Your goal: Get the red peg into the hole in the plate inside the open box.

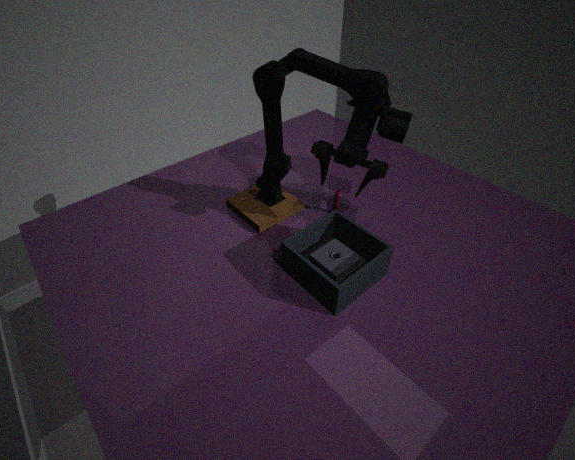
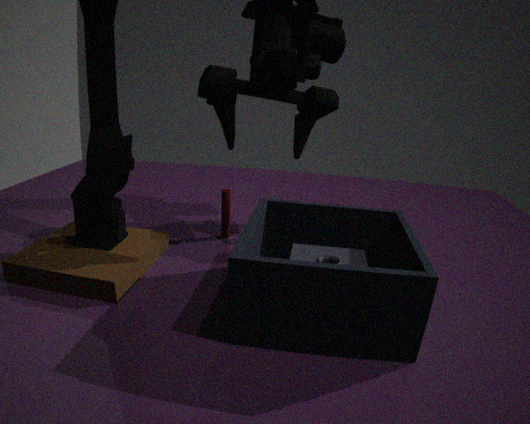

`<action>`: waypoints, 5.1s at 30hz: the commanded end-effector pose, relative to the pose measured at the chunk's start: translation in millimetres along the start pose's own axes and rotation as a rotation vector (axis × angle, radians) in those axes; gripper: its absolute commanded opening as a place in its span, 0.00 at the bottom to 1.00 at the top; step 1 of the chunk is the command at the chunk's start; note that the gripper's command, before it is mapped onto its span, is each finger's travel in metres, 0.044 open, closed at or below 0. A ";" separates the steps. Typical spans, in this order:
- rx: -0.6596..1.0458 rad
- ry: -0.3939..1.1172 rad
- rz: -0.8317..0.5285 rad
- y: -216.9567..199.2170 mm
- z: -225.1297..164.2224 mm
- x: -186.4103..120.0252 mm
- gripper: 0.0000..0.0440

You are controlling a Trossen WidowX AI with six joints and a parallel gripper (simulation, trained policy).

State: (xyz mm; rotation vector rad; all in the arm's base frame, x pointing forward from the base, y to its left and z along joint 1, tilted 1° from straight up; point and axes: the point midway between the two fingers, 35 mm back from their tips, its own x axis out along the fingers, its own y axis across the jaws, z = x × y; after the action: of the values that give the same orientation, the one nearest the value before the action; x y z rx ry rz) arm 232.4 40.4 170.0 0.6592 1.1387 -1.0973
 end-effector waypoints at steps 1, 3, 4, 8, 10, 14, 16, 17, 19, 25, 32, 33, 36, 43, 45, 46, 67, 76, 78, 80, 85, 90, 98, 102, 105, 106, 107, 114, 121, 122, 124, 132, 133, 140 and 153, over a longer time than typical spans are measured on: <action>-0.105 0.042 -0.008 -2.9 -26.2 7.5 1.00; -0.154 0.061 -0.005 -3.6 -40.4 11.5 1.00; -0.176 0.070 -0.002 -3.8 -47.1 13.8 1.00; -0.248 0.093 0.012 -4.4 -70.4 24.2 1.00; -0.275 0.100 0.021 -4.3 -80.2 30.3 1.00; -0.316 0.103 0.038 -3.8 -96.4 44.5 1.00; -0.333 0.101 0.047 -3.5 -103.1 52.3 1.00; -0.340 0.100 0.052 -3.4 -106.2 56.2 1.00; -0.354 0.097 0.062 -3.0 -111.7 64.2 1.00; -0.396 0.090 0.089 -2.1 -123.5 86.1 0.99; -0.443 0.108 0.069 -7.4 -131.8 105.1 0.72; -0.446 0.112 0.064 -8.1 -132.5 107.0 0.66; -0.449 0.121 0.047 -9.5 -133.4 110.5 0.48; -0.453 0.132 0.005 -12.2 -133.4 115.5 0.07; -0.457 0.132 -0.008 -12.8 -133.3 116.2 0.00; -0.457 0.118 0.001 -10.3 -129.5 113.1 0.00; -0.340 -0.041 0.096 5.1 -51.2 33.1 0.00; -0.218 -0.079 0.118 17.9 -9.8 26.9 0.00; -0.194 -0.085 0.120 20.4 -0.6 27.5 0.00; -0.173 -0.091 0.121 22.7 8.7 28.8 0.00; -0.131 -0.101 0.121 28.2 31.1 35.1 0.00; -0.107 -0.108 0.120 33.7 52.8 44.8 0.00; -0.105 -0.099 0.120 40.9 83.1 65.4 0.00; -0.124 -0.086 0.122 43.9 94.9 77.0 0.00; -0.145 -0.073 0.125 46.0 101.9 85.6 0.00; -0.153 -0.069 0.126 46.7 103.8 88.4 0.00; -0.162 -0.064 0.128 47.4 105.6 91.2 0.00; -0.229 -0.030 0.141 52.4 110.7 112.7 0.00; -0.302 0.023 0.141 54.6 106.2 133.1 0.22; -0.306 0.029 0.141 55.2 106.4 135.4 0.28; -0.307 0.042 0.143 56.4 108.1 138.9 0.36; -0.355 0.055 0.173 70.3 121.5 130.0 0.62; -0.359 0.060 0.179 72.7 122.7 128.4 0.68; -0.376 0.093 0.234 92.9 130.1 113.6 1.00; -0.422 0.107 0.377 135.8 140.9 69.4 1.00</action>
State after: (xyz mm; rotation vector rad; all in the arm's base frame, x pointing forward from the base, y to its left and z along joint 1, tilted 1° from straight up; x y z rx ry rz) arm 367.0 -83.4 103.0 0.5246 1.3735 -0.6380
